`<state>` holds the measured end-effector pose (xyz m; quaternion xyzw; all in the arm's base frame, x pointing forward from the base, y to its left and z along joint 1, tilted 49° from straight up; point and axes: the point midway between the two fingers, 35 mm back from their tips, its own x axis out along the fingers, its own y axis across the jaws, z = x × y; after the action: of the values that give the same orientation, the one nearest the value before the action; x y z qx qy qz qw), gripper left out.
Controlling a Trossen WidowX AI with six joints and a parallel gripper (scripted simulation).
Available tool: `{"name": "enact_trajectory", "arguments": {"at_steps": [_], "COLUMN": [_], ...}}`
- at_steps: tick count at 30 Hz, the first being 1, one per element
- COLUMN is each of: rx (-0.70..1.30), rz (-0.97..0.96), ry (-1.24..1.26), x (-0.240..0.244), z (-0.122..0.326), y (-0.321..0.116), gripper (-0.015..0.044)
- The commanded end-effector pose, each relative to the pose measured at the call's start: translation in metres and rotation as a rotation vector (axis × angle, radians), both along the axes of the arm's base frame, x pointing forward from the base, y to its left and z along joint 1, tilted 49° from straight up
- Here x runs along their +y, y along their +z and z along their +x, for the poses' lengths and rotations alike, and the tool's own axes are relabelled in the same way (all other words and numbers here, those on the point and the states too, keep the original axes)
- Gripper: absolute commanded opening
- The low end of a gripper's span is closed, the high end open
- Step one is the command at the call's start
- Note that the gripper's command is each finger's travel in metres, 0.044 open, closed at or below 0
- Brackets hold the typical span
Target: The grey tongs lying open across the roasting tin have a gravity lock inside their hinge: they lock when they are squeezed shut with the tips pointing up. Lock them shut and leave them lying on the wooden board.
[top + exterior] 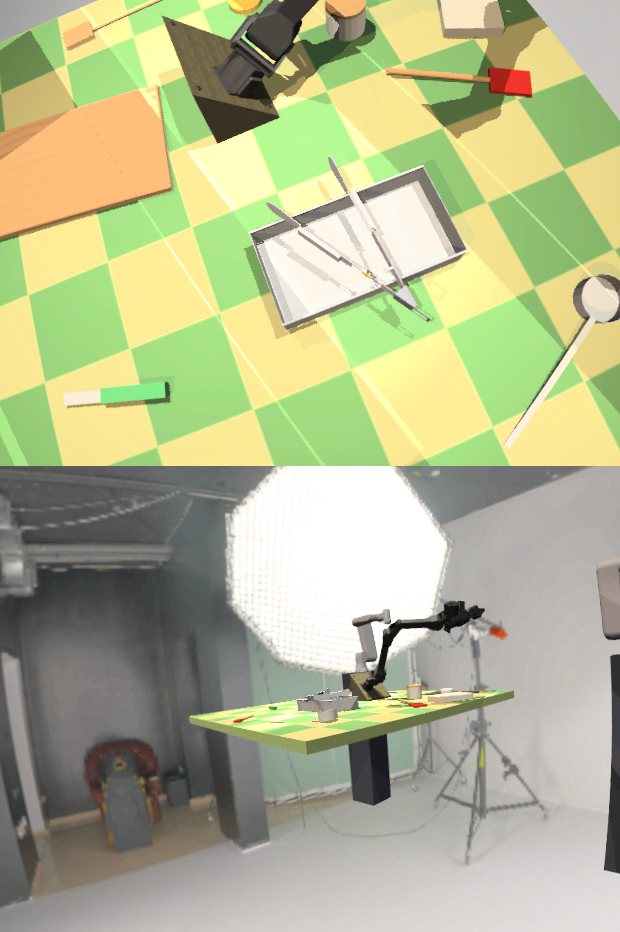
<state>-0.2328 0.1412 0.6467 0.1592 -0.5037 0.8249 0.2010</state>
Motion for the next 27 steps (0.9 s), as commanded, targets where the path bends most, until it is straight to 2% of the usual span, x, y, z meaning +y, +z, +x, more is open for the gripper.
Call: {"name": "enact_trajectory", "arguments": {"at_steps": [1,7,13,20,27], "rx": [-0.042,-0.09,-0.114,-0.11,-0.072], "rz": [-0.073,-0.183,-0.308,-0.47,-0.651], "ry": [-0.141,-0.356,-0.569,-0.816,-1.055], "x": [0.047,0.112,0.167,0.211,0.229], "z": [0.013,0.05,0.107,0.192,0.291], "y": [-0.016,-0.042,-0.069,-0.104,-0.143], "gripper": [0.044,0.044,0.044,0.044,0.044]}}
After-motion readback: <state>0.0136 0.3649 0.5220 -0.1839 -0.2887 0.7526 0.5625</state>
